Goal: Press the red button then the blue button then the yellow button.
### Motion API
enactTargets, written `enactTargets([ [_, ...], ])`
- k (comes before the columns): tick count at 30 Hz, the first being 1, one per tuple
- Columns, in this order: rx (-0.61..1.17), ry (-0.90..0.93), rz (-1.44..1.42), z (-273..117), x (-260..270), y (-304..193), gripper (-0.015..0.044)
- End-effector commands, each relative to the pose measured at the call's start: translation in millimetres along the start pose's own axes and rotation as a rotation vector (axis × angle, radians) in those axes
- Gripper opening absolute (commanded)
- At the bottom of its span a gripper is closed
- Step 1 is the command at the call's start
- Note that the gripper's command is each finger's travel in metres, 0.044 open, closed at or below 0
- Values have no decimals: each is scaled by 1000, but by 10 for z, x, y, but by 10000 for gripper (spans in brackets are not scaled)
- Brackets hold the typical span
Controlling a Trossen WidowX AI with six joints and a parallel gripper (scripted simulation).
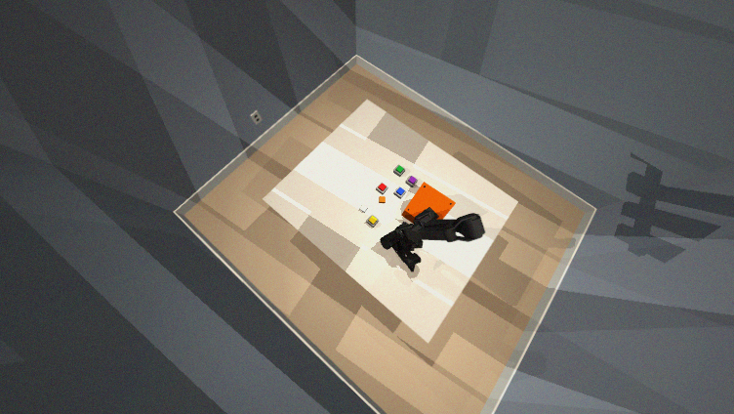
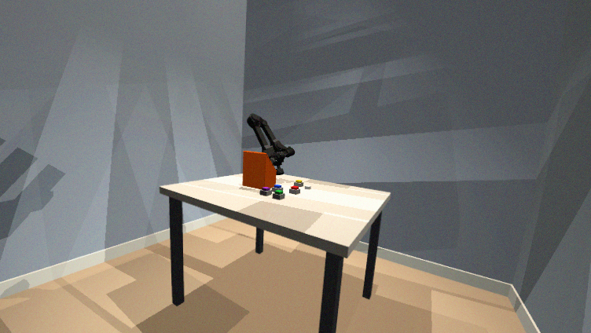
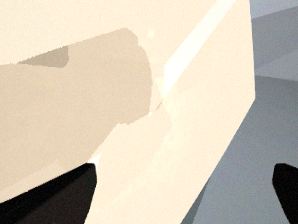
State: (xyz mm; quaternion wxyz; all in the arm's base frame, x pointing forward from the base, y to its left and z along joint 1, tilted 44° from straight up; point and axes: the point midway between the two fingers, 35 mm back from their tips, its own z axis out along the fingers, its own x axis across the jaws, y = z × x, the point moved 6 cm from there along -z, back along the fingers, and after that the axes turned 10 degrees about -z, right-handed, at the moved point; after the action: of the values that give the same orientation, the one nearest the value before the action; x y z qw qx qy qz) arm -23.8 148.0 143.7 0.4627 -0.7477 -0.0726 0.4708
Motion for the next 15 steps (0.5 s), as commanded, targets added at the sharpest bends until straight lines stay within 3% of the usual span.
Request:
enactTargets([
  [1, 4, 9, 20, -7, 11, -13, 400],
  [7, 181, 269, 680, -331, 417, -389, 400],
  [15, 638, 457, 1675, -1181, 1033, -626, 400],
])
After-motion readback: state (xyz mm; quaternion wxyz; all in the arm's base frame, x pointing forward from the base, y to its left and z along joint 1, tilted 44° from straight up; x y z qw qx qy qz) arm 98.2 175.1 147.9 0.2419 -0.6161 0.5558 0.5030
